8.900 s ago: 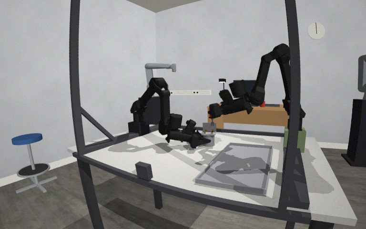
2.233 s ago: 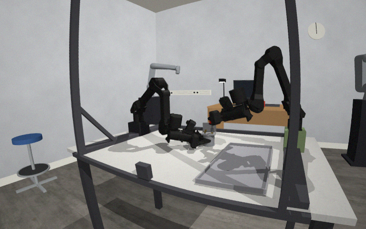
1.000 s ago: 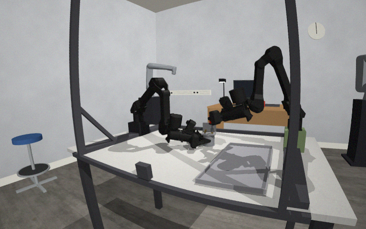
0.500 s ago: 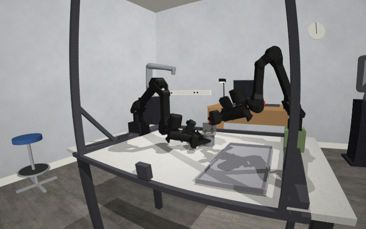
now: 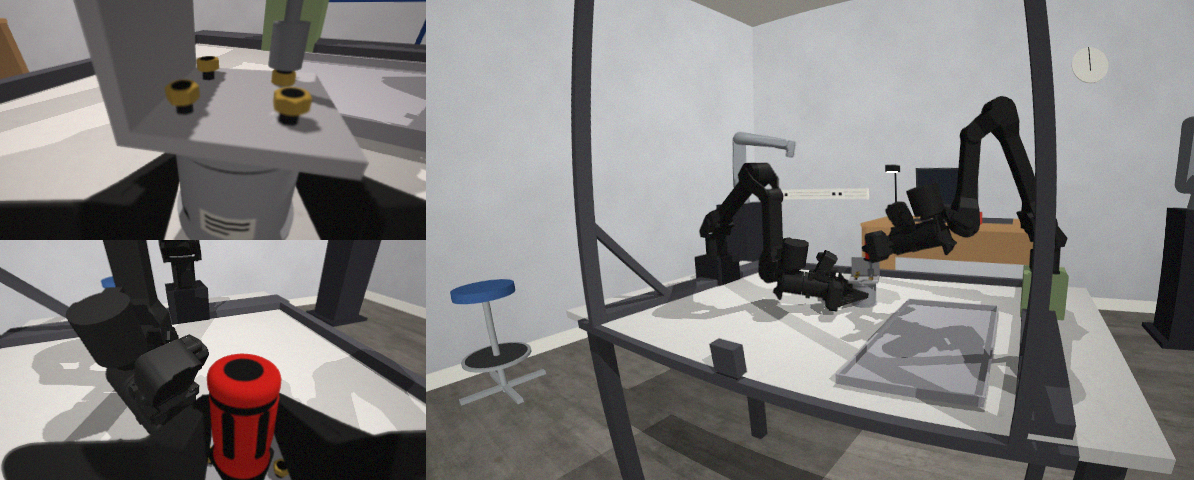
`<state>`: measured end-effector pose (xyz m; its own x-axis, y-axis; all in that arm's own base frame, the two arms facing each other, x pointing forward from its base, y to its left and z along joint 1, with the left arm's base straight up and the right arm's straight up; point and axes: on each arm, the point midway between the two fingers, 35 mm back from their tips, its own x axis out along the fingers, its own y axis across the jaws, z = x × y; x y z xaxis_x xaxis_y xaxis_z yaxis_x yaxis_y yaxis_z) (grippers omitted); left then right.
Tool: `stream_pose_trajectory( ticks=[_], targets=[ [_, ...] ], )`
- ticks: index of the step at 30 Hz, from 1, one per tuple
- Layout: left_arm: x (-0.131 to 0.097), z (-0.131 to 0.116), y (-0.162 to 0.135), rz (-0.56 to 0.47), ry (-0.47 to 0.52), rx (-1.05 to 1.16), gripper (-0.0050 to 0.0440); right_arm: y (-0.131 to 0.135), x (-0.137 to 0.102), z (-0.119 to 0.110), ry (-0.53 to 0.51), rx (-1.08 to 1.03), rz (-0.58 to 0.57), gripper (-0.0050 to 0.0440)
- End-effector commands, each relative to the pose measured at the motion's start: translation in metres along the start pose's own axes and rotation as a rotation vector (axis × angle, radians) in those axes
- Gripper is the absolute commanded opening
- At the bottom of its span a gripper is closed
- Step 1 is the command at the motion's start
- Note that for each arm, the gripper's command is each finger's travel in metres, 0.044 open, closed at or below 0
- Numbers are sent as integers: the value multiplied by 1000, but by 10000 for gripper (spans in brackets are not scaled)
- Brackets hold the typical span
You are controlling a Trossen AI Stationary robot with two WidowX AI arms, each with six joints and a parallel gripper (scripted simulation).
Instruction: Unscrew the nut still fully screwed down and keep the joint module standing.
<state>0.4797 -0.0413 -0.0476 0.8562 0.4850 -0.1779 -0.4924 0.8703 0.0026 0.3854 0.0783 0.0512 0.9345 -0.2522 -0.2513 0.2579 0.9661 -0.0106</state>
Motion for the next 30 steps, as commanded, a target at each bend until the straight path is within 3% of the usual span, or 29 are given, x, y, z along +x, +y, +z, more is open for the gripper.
stream_pose_trajectory(
  ticks=[1,30],
  targets=[
    [3,16,-4,-2,-27,-27,245,2,0,10,-25,20,3,135],
    [3,16,-4,-2,-27,-27,245,3,0,9,-23,19,4,135]
  ],
)
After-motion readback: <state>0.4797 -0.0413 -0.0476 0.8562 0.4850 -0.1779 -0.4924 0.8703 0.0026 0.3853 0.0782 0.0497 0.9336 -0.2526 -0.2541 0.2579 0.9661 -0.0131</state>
